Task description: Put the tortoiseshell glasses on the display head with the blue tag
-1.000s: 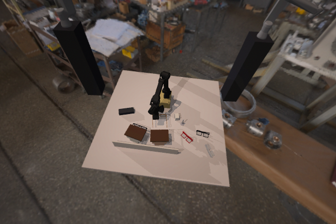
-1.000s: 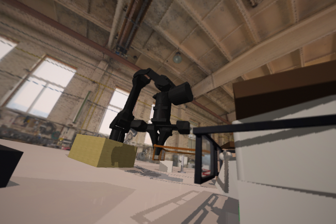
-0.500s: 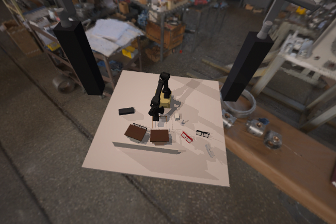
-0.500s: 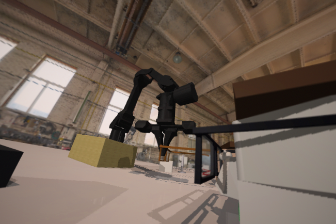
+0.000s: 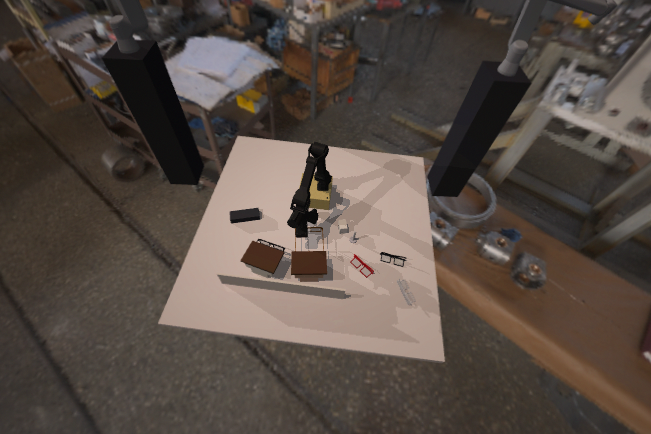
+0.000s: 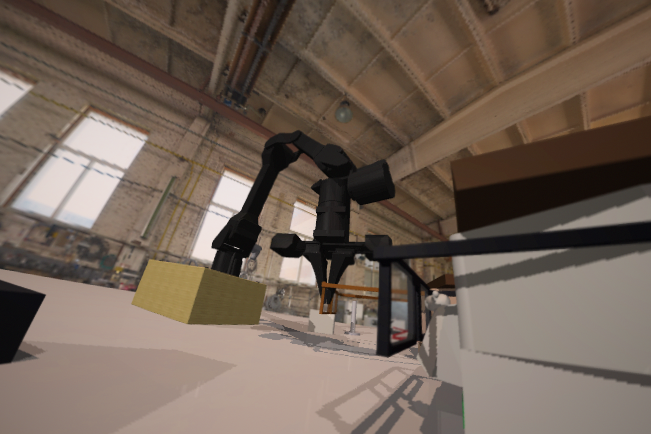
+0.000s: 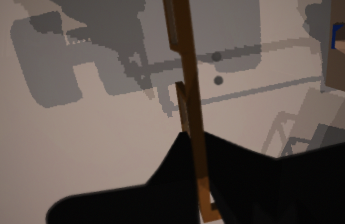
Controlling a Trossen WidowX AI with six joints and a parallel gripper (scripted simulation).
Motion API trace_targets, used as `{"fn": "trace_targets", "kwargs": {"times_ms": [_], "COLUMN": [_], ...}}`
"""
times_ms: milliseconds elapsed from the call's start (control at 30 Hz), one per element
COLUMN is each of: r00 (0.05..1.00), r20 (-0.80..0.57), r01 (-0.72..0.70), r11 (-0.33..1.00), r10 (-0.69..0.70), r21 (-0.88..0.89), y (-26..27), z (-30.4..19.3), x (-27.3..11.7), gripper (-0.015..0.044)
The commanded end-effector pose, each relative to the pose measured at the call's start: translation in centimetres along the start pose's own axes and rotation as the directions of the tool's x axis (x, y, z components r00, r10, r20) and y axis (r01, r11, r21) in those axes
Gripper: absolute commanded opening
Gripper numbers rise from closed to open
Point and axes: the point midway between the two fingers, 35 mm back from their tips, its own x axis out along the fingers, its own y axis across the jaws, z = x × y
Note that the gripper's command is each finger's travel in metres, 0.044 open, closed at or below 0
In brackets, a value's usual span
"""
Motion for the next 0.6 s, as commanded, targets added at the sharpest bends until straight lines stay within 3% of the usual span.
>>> {"fn": "trace_targets", "kwargs": {"times_ms": [0,567], "r00": [1.000,1.000], "r20": [-0.001,-0.001], "r01": [0.006,0.008], "r11": [1.000,1.000], "r10": [-0.006,-0.008], "r21": [0.004,0.004], "y": [-0.8,-2.8], "z": [-0.1,-0.1], "x": [-0.1,-0.1], "gripper": [0.0000,0.0000]}}
